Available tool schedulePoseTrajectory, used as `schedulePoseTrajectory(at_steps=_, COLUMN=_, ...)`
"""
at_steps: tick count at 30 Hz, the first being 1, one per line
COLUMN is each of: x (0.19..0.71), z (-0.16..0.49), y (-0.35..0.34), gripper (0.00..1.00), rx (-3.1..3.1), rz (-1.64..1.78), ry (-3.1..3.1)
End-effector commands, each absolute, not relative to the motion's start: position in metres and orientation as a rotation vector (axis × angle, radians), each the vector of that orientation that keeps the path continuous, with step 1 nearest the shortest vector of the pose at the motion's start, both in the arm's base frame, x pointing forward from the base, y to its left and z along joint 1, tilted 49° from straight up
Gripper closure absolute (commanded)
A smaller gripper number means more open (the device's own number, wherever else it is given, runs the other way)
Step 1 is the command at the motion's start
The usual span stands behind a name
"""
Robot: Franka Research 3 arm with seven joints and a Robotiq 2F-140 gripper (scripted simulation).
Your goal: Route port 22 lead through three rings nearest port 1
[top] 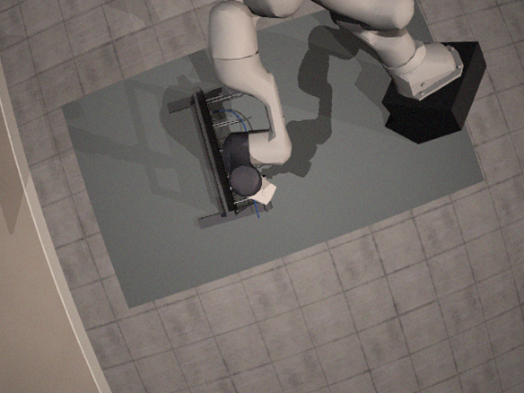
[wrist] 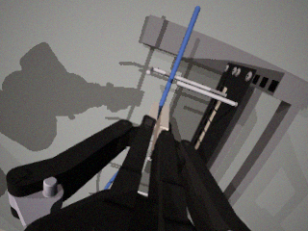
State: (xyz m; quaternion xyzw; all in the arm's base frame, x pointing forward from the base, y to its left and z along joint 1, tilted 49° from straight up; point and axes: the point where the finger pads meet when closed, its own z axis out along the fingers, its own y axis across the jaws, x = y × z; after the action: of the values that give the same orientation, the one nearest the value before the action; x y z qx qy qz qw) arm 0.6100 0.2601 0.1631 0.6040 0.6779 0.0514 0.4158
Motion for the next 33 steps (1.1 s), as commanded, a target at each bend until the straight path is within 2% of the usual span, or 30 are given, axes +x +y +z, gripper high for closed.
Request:
schedulePoseTrajectory(at_steps=1, x=0.614, z=0.166, y=0.260, gripper=1.00, rx=1.513, rz=0.123, ry=1.707)
schedulePoseTrajectory(at_steps=33, x=0.635, z=0.181, y=0.268, gripper=1.00, rx=1.513, rz=0.123, ry=1.707)
